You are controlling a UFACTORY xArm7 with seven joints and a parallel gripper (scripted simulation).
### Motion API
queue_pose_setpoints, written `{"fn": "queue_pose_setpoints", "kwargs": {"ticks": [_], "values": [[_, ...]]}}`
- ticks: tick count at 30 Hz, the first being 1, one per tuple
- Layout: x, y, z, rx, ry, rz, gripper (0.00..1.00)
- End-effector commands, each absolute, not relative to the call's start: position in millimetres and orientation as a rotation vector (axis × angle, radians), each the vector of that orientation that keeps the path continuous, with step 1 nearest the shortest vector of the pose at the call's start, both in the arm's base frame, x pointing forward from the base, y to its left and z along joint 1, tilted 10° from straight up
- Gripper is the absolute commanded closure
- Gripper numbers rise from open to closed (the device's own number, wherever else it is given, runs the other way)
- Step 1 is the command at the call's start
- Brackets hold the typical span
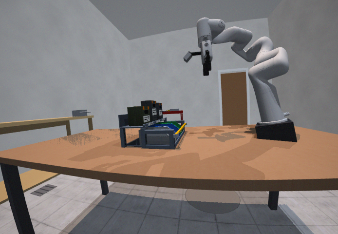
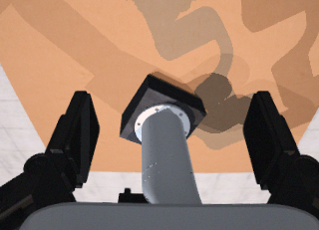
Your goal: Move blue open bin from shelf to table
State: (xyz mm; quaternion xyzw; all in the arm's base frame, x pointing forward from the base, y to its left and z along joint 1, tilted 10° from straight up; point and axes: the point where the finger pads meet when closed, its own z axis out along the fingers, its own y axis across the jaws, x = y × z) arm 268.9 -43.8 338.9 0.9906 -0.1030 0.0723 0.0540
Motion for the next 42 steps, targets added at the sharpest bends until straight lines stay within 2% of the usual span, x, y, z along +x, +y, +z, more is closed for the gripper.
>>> {"fn": "queue_pose_setpoints", "kwargs": {"ticks": [1,3,15,20,32,37,42], "values": [[265.6,-40.0,369.2,3.009,-0.313,0.227,0.00],[262.9,-37.5,388.8,3.009,-0.313,0.227,0.00],[262.9,-37.5,388.8,3.009,-0.313,0.227,0.00],[256.2,-31.5,436.8,3.010,-0.313,0.227,0.00],[256.2,-31.5,436.8,3.010,-0.313,0.227,0.00],[248.9,-24.9,489.7,3.010,-0.313,0.227,0.00],[248.9,-24.9,489.7,3.010,-0.313,0.227,0.00]]}}
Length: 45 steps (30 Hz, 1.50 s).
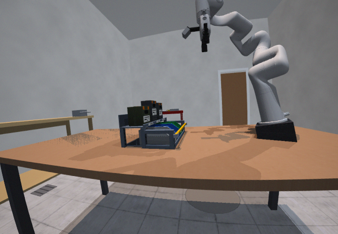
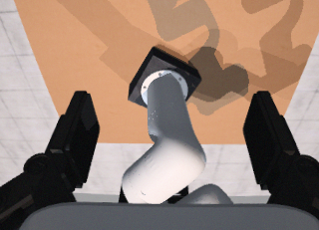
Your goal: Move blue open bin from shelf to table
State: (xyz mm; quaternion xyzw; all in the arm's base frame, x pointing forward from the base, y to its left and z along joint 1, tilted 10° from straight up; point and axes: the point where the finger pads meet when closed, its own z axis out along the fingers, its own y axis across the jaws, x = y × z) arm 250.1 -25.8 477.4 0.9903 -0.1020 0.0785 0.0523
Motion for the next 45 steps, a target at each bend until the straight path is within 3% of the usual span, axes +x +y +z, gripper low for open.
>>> {"fn": "queue_pose_setpoints", "kwargs": {"ticks": [1,12,45], "values": [[248.9,-24.9,489.7,3.010,-0.313,0.227,0.00],[244.0,-20.5,525.6,3.010,-0.313,0.227,0.00],[245.9,-22.2,512.0,3.010,-0.313,0.226,0.00]]}}
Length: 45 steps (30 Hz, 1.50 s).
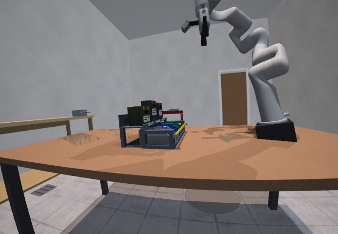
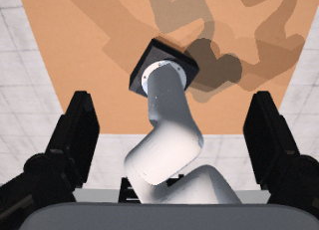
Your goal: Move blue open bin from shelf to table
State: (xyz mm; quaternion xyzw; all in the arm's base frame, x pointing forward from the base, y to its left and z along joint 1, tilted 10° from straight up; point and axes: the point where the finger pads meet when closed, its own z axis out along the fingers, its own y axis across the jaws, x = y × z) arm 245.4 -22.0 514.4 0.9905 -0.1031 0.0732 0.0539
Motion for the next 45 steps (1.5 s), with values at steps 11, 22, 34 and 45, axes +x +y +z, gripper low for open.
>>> {"fn": "queue_pose_setpoints", "kwargs": {"ticks": [11,22,34,45], "values": [[246.0,-22.3,510.9,3.010,-0.313,0.226,0.00],[246.4,-22.6,508.4,3.010,-0.313,0.226,0.00],[213.6,-45.5,506.5,3.007,-0.622,0.277,0.00],[205.4,-51.2,506.0,3.002,-0.700,0.289,0.00]]}}
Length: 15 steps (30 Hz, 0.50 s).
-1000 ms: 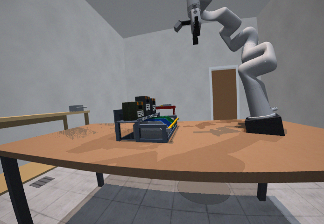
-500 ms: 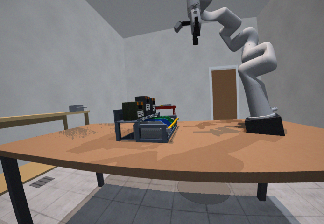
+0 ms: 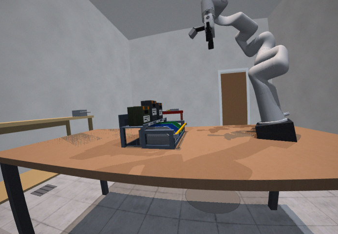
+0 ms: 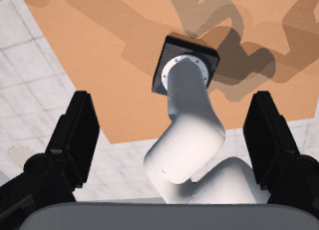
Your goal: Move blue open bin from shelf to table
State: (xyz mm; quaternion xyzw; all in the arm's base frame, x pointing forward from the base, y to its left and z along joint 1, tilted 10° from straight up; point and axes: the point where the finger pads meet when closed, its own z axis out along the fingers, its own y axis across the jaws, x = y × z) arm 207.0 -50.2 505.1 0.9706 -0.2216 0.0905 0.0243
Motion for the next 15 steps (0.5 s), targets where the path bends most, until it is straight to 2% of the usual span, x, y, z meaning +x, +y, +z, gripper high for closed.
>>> {"fn": "queue_pose_setpoints", "kwargs": {"ticks": [1,7,15], "values": [[205.4,-51.2,506.0,3.002,-0.700,0.289,0.00],[165.4,-79.0,503.4,2.945,-1.082,0.346,0.00],[165.4,-79.0,503.4,2.945,-1.082,0.346,0.00]]}}
